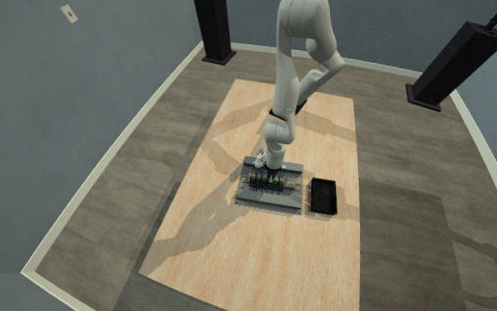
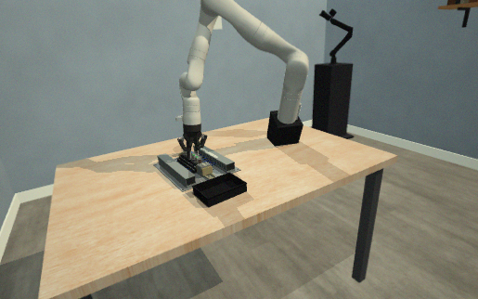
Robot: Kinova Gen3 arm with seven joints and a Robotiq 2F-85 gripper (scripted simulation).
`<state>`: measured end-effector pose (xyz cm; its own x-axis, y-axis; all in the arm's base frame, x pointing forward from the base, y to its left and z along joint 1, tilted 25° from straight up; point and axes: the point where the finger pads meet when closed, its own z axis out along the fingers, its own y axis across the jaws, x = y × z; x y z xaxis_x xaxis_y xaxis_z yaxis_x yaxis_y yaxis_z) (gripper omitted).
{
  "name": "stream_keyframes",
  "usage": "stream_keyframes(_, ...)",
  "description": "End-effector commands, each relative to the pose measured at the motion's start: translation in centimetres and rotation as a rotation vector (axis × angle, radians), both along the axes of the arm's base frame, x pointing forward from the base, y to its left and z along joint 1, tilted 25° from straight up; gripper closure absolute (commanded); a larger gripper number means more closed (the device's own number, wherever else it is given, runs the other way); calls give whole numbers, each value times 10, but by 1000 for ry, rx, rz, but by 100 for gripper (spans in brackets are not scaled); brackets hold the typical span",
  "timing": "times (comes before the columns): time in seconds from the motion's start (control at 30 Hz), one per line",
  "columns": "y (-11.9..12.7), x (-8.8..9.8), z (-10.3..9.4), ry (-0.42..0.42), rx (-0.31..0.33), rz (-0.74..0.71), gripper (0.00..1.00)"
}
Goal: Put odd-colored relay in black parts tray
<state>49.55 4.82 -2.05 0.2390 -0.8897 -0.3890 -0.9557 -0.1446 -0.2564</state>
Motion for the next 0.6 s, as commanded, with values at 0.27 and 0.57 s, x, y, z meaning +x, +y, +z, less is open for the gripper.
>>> stream_keyframes(0.27, -1, 1, 1, 12, -4, 5, 100)
stream_keyframes(0.57, 0, 2, 1, 32, -10, 14, 100)
